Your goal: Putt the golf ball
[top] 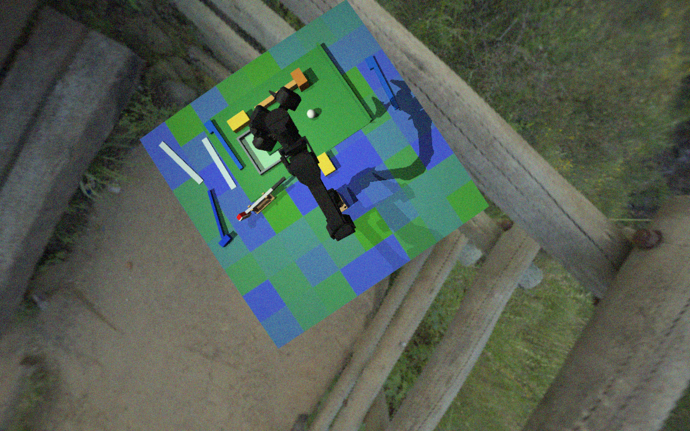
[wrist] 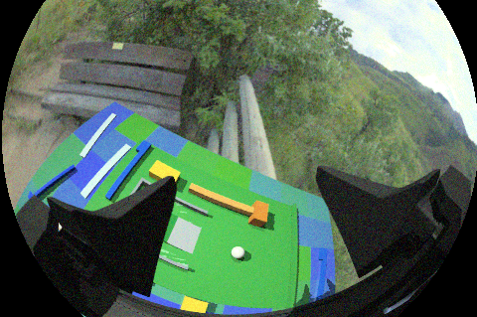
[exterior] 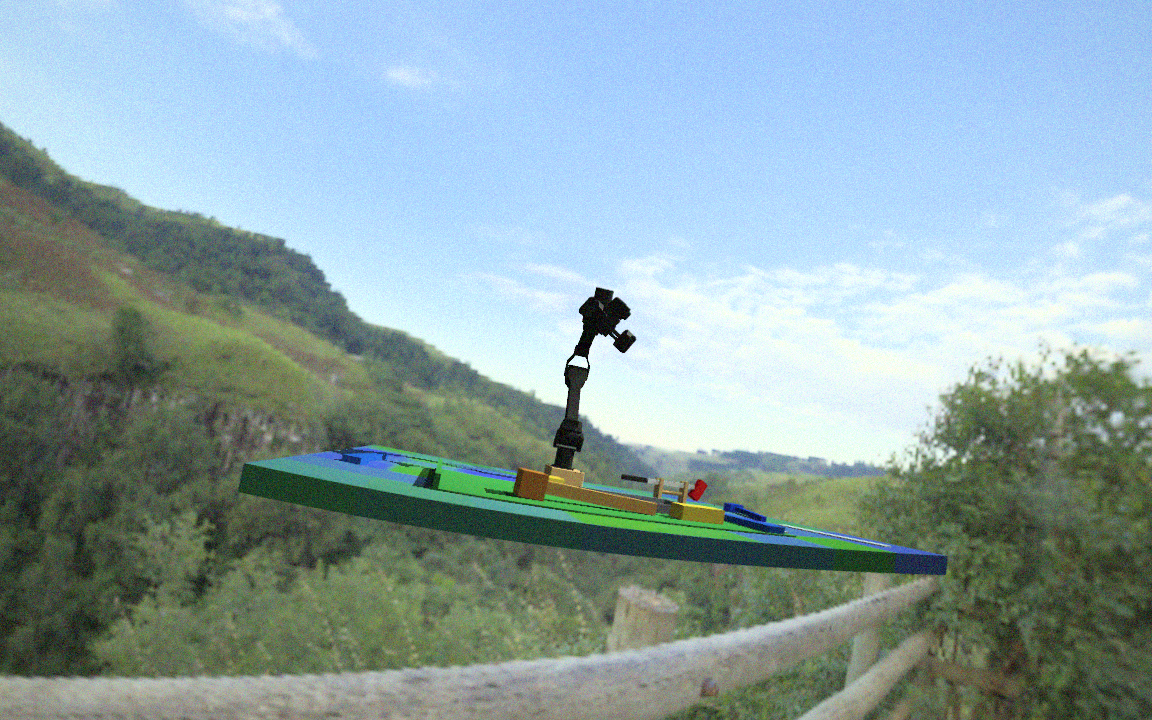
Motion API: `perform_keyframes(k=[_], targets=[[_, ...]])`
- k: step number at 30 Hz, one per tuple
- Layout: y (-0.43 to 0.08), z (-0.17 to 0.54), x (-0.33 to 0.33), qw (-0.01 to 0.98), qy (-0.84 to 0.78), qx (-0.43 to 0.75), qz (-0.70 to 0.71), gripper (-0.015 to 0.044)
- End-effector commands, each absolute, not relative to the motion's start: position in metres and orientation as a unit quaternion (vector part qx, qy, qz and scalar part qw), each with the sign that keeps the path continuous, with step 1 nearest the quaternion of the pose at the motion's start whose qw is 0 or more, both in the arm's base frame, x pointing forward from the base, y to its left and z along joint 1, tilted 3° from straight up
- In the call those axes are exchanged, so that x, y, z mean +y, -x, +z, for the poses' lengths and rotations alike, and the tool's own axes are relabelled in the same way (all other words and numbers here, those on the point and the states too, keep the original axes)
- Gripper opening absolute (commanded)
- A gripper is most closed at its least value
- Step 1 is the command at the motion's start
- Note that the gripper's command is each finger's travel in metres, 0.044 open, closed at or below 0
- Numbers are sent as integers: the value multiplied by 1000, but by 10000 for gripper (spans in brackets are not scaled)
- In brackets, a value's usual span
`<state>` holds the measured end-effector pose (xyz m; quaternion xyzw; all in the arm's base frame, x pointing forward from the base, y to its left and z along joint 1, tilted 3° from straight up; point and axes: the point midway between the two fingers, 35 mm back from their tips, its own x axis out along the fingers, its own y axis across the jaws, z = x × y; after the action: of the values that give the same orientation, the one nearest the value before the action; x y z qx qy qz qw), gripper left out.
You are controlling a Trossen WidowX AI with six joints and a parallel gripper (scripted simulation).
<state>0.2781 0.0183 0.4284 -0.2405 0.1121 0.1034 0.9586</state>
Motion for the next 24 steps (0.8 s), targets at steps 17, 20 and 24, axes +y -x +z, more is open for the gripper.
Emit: perform_keyframes(k=[17,20,24], targets=[[-262,154,159,646,453,335,515,440],[-235,116,164,566,476,350,575,440],[-216,96,165,516,486,356,609,440]])
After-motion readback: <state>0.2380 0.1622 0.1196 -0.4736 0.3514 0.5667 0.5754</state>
